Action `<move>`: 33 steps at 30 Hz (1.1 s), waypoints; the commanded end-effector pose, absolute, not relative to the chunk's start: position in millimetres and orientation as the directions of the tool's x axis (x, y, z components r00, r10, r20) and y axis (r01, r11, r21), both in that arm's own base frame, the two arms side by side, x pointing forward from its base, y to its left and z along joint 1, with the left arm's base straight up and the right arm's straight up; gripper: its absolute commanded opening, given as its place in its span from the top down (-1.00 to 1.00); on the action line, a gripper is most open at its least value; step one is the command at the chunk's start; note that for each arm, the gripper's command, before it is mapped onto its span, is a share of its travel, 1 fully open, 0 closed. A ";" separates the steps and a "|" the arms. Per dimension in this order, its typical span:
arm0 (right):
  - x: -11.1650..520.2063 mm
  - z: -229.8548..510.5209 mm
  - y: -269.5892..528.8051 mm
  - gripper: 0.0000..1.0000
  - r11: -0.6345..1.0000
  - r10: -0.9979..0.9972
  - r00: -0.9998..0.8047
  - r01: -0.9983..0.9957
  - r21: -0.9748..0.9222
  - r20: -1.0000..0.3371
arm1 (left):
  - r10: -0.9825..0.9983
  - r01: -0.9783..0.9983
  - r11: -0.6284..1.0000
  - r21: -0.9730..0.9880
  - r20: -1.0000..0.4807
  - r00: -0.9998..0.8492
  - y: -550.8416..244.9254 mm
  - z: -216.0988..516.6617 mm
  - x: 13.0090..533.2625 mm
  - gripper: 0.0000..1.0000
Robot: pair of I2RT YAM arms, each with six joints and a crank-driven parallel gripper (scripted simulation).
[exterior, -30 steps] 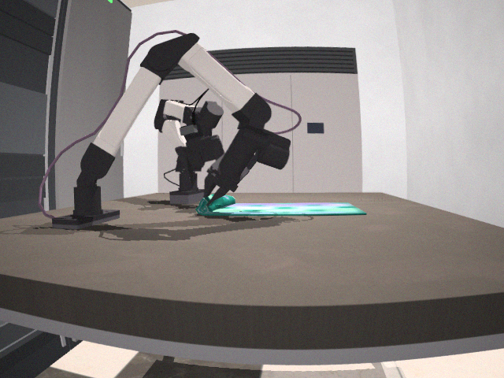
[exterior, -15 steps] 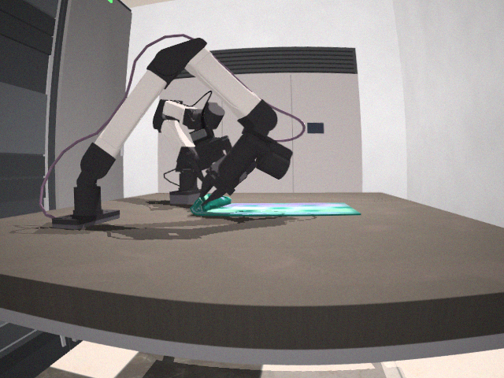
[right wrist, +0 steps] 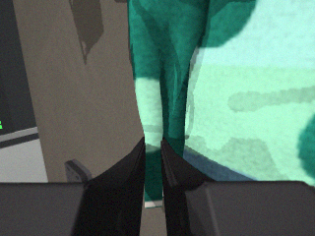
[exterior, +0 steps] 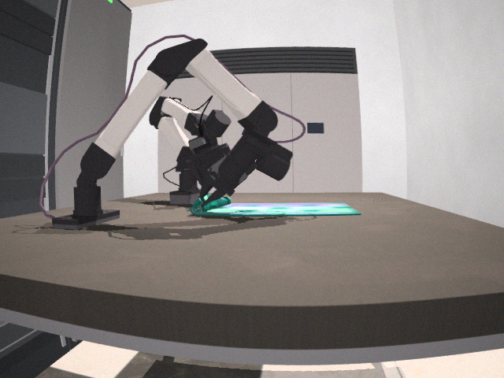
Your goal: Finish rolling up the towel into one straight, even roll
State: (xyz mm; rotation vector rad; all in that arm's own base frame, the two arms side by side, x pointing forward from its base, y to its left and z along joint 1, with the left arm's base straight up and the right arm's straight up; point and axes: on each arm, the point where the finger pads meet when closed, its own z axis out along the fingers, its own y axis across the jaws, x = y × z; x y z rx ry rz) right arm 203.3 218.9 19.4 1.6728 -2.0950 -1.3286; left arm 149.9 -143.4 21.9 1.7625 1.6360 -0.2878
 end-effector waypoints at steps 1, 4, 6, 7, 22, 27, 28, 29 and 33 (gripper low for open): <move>205.4 13.2 219.5 0.77 -0.022 -0.843 -0.365 -0.710 0.704 -0.395 | 0.773 0.939 0.029 0.342 -0.604 0.196 -149.0 7.3 149.8 -0.96; 205.4 13.2 219.5 0.77 -0.022 -0.843 -0.365 -0.710 0.704 -0.395 | 0.772 0.939 0.029 0.342 -0.604 0.196 -149.4 0.0 149.1 -0.96; 205.4 13.2 219.5 0.77 -0.022 -0.843 -0.365 -0.710 0.704 -0.395 | 0.772 0.939 0.029 0.342 -0.604 0.196 -149.4 -1.7 148.9 -0.96; 205.4 13.2 219.5 0.77 -0.022 -0.843 -0.365 -0.710 0.704 -0.395 | 0.772 0.939 0.029 0.342 -0.604 0.196 -151.6 -2.0 150.2 -0.96; 205.4 13.2 219.5 0.77 -0.022 -0.843 -0.365 -0.710 0.704 -0.395 | 0.772 0.939 0.029 0.342 -0.604 0.196 -155.3 -7.0 152.9 -0.02; 205.4 13.2 219.5 0.77 -0.022 -0.843 -0.365 -0.710 0.704 -0.395 | 0.772 0.939 0.029 0.342 -0.604 0.196 -155.3 -7.0 152.9 0.32; 205.4 13.2 219.5 0.77 -0.022 -0.843 -0.365 -0.710 0.704 -0.395 | 0.772 0.939 0.029 0.342 -0.604 0.196 -155.3 -7.0 152.9 0.32; 205.4 13.2 219.5 0.77 -0.022 -0.843 -0.365 -0.710 0.704 -0.395 | 0.772 0.939 0.029 0.342 -0.604 0.196 -155.3 -7.0 152.9 0.40; 205.4 13.2 219.5 0.77 -0.022 -0.843 -0.365 -0.710 0.704 -0.395 | 0.772 0.939 0.029 0.342 -0.604 0.196 -155.3 -7.0 152.9 0.74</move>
